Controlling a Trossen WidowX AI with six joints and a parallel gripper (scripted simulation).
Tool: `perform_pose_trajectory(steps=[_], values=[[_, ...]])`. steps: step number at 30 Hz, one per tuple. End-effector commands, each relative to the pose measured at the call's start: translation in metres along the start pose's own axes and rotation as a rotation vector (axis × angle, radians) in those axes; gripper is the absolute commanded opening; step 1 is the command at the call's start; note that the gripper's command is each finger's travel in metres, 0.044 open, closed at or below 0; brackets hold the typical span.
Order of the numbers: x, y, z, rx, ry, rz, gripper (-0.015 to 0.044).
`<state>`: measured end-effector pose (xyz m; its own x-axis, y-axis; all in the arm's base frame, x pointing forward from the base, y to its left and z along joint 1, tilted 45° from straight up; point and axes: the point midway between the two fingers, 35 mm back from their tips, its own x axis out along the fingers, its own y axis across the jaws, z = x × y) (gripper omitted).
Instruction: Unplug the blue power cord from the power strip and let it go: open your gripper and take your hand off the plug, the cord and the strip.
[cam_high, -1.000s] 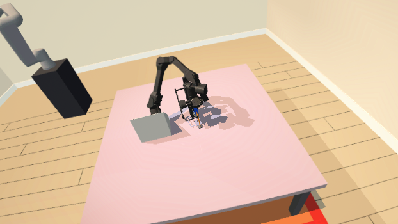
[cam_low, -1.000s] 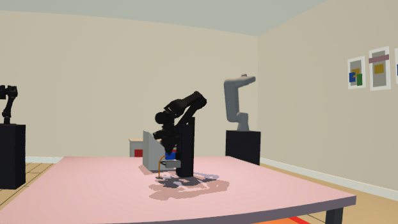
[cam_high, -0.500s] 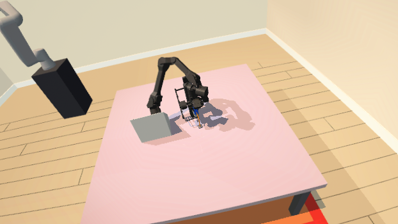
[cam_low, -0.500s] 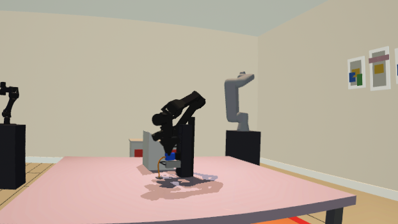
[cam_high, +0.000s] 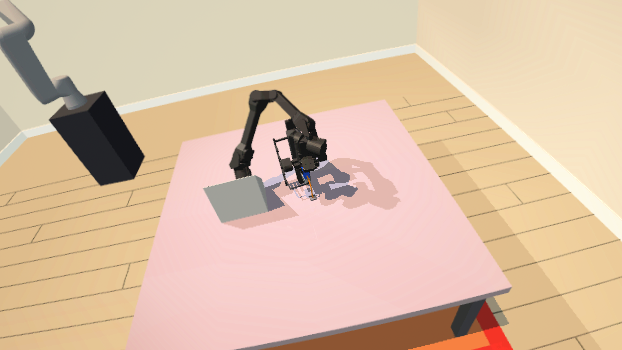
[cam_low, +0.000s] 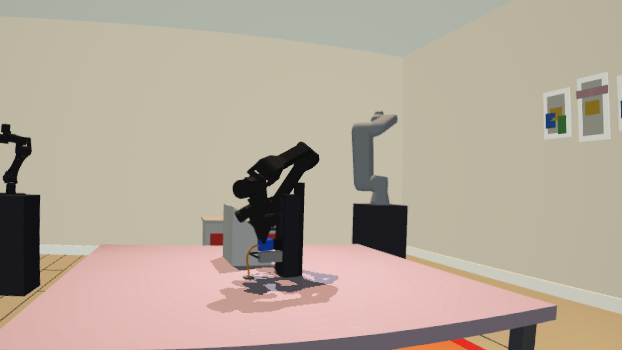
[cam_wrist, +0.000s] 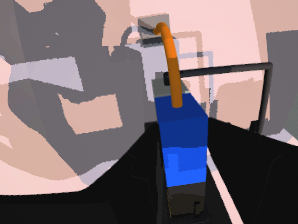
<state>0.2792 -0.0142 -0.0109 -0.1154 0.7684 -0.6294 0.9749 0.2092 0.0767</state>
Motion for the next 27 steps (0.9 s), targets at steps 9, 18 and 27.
perform_pose_trajectory(steps=[9, 18, 27], values=[[-0.011, 0.001, 0.04, -0.034, -0.121, 0.0, 0.0105], [-0.011, 0.001, 0.04, -0.034, -0.121, 0.0, 0.016], [-0.021, 0.001, 0.04, -0.015, -0.124, 0.024, 0.016]])
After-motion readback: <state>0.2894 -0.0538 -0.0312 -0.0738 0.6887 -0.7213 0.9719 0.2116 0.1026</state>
